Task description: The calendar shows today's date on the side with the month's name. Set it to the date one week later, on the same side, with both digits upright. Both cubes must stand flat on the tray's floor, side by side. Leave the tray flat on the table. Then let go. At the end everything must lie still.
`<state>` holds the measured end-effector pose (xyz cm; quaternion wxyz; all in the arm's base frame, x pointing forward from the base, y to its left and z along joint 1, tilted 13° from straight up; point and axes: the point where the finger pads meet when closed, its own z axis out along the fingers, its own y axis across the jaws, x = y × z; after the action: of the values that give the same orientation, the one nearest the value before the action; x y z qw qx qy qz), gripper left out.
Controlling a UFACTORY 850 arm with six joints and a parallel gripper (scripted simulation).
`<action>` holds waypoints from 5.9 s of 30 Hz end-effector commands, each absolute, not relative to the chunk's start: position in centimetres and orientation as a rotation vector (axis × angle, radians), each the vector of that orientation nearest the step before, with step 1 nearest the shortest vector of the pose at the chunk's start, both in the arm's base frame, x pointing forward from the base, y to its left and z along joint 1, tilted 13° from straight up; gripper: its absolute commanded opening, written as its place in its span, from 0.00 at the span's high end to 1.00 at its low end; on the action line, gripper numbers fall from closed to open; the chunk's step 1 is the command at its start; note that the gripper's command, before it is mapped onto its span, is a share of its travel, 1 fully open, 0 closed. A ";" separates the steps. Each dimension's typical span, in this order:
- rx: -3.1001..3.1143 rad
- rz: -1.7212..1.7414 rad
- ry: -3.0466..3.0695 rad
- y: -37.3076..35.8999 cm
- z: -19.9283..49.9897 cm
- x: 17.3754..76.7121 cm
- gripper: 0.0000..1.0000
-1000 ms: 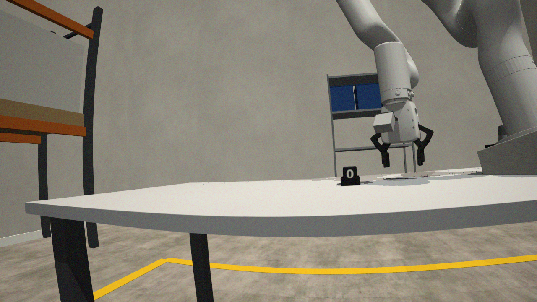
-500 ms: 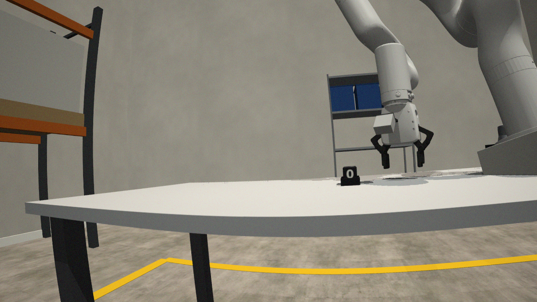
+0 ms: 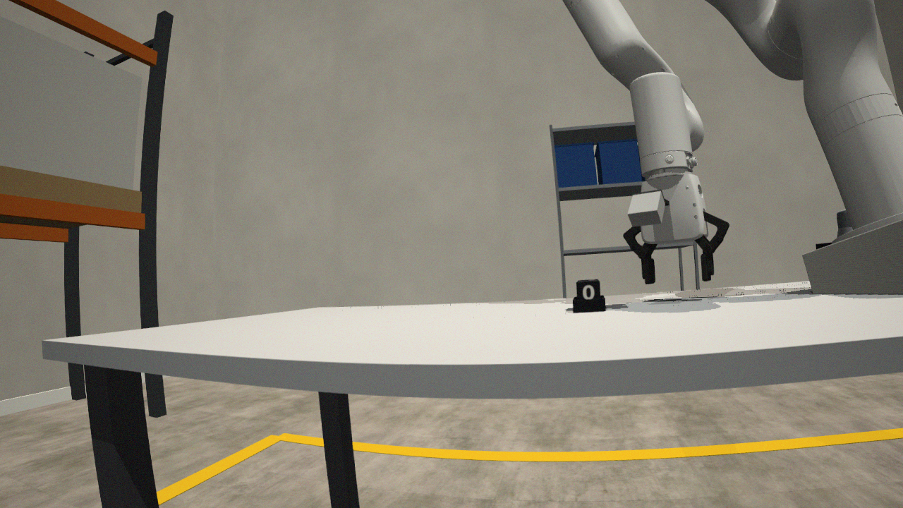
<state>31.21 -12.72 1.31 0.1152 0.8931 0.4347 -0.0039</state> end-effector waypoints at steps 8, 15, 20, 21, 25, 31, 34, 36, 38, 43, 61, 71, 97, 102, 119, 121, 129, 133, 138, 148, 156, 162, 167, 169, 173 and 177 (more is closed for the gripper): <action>2.617 -0.010 1.274 -12.7 1.3 31.2 0.00; 2.617 -0.010 1.274 -12.7 1.3 31.2 0.00; 2.617 -0.010 1.274 -12.7 1.3 31.2 0.00; 2.617 -0.010 1.274 -12.7 1.3 31.2 0.00; 2.617 -0.010 1.274 -12.7 1.3 31.2 0.00; 2.617 -0.010 1.274 -12.7 1.3 31.2 0.00; 2.617 -0.010 1.274 -12.7 1.3 31.2 0.00; 2.617 -0.010 1.274 -12.7 1.3 31.2 0.00; 2.617 -0.010 1.274 -12.7 1.3 31.2 0.00; 2.617 -0.010 1.274 -12.7 1.3 31.2 0.00; 2.617 -0.010 1.274 -12.6 2.0 31.2 0.00; 2.617 -0.010 1.274 -12.1 4.3 31.0 0.00; 2.718 0.019 1.041 -7.3 3.6 34.2 0.00; 2.743 0.027 0.975 -7.1 3.5 34.3 0.00; 2.800 0.049 0.800 -2.9 2.9 37.1 0.00; 2.800 0.049 0.800 -2.5 2.9 37.4 0.00; 2.833 0.063 0.678 -2.0 2.8 37.7 0.00; 2.833 0.063 0.678 -0.3 2.5 38.9 0.00; 2.844 0.068 0.634 0.0 2.5 39.1 0.00; 2.862 0.078 0.554 2.3 2.1 40.6 0.00; 2.862 0.078 0.554 2.1 1.3 40.7 0.00; 2.862 0.078 0.554 1.8 0.1 40.8 0.00; 2.862 0.078 0.554 1.6 -1.0 40.9 0.00; 2.862 0.078 0.554 1.6 -1.1 40.9 0.00; 2.862 0.078 0.554 1.6 -1.2 40.9 0.00; 2.862 0.078 0.554 1.6 -1.2 40.9 0.00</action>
<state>40.88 1.56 -1.14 0.1127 0.9752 0.1887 0.0242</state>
